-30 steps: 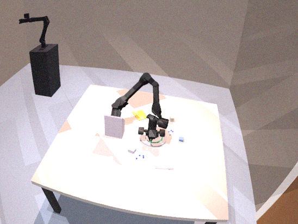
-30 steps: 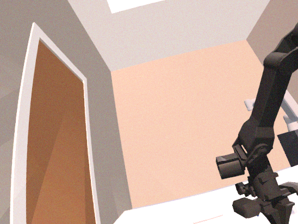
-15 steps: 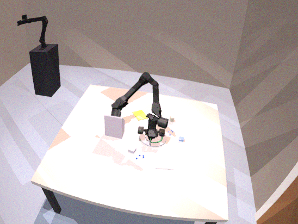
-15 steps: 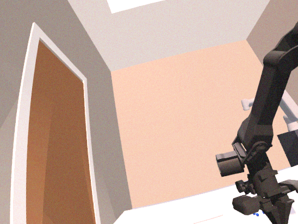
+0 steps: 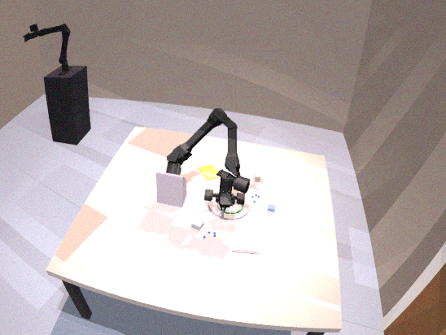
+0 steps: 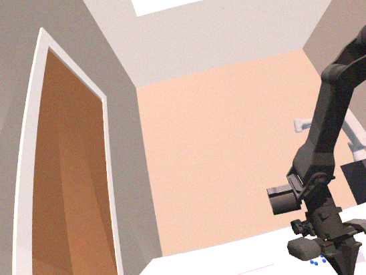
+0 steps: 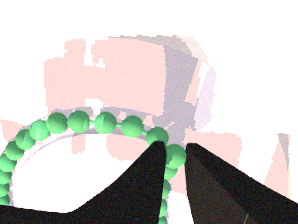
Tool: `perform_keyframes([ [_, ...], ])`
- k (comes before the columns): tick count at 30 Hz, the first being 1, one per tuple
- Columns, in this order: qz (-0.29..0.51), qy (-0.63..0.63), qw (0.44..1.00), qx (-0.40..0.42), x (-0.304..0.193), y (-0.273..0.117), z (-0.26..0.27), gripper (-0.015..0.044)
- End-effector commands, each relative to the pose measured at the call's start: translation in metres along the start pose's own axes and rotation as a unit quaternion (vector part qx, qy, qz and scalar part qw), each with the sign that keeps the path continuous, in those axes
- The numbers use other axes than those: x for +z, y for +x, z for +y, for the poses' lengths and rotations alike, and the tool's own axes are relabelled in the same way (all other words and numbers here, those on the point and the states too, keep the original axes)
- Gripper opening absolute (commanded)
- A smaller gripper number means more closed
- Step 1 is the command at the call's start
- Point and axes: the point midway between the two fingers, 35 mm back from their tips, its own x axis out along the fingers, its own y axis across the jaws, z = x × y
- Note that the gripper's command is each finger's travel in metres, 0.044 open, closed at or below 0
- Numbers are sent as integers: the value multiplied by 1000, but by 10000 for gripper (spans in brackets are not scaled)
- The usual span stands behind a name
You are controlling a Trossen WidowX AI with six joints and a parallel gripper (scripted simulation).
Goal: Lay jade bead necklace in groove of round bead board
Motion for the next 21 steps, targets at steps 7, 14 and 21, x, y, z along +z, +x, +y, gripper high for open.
perform_keyframes([
  [7, -1, -1, 1000, -3, 0, 8, -3, 0],
  [14, -2, -5, 1000, 0, 1, 6, 0, 105],
  [21, -2, -5, 1000, 0, 1, 6, 0, 289],
])
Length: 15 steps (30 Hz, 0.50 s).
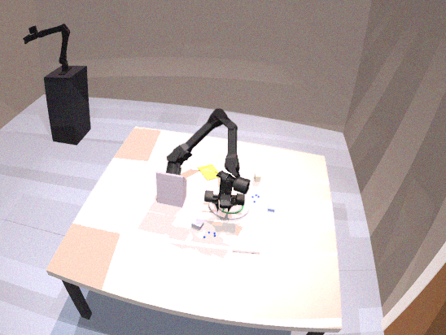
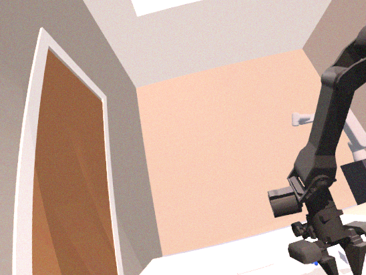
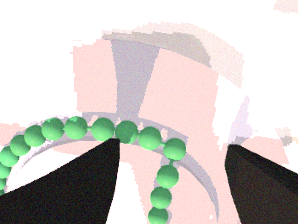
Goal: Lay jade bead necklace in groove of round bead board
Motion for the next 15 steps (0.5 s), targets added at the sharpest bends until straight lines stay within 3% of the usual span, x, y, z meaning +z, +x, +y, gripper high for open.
perform_keyframes([
  [1, 0, 0, 1000, 0, 0, 0, 0, 315],
  [6, 1, 4, 1000, -1, 0, -2, -1, 440],
  [15, 1, 4, 1000, -3, 0, -5, -1, 440],
])
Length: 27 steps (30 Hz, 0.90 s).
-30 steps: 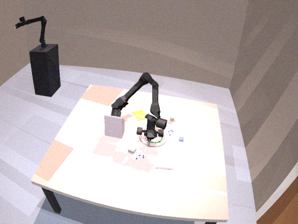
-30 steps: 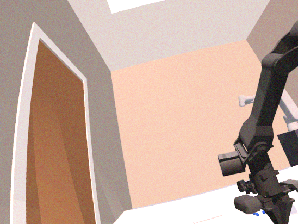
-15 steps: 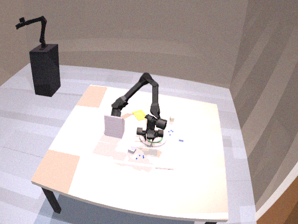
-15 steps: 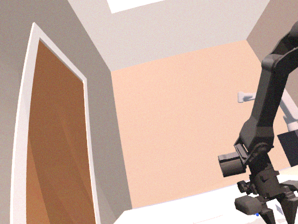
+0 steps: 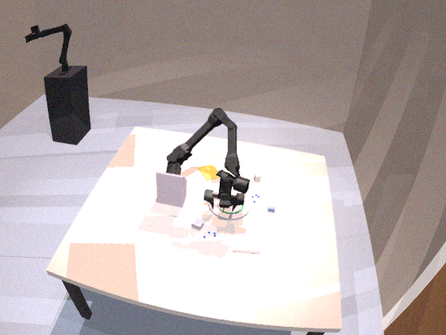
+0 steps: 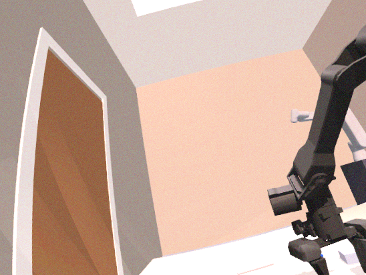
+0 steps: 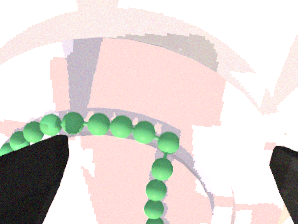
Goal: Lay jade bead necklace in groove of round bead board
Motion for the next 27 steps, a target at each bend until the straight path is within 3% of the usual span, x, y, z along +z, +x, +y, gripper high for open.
perform_keyframes([
  [1, -2, -4, 1000, 0, 0, -1, 1, 440],
  [12, -2, -4, 1000, 0, 0, -1, 1, 440],
  [14, -2, -35, 999, 0, 0, -1, 1, 387],
  [19, -2, -262, 965, 0, -1, -6, 2, 256],
  [24, -2, -483, 876, -1, -3, -12, 3, 125],
  [27, -2, -603, 798, -1, -4, -15, 3, 120],
])
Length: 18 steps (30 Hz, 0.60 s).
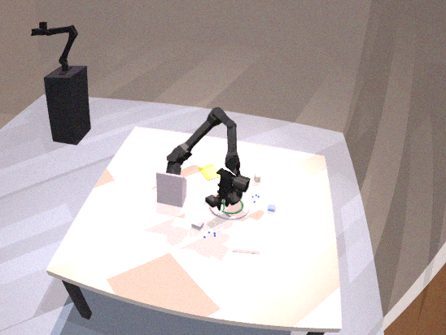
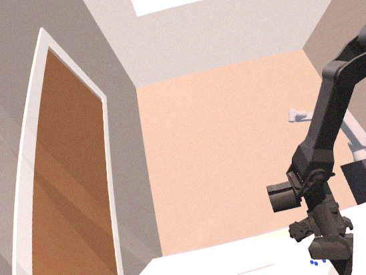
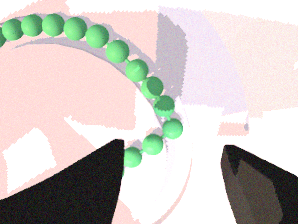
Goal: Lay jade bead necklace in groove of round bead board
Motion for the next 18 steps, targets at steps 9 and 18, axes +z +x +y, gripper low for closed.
perform_keyframes([
  [9, -1, -609, 793, -4, -1, -16, 6, 120],
  [18, 0, -798, 602, -4, -2, -22, 8, 120],
])
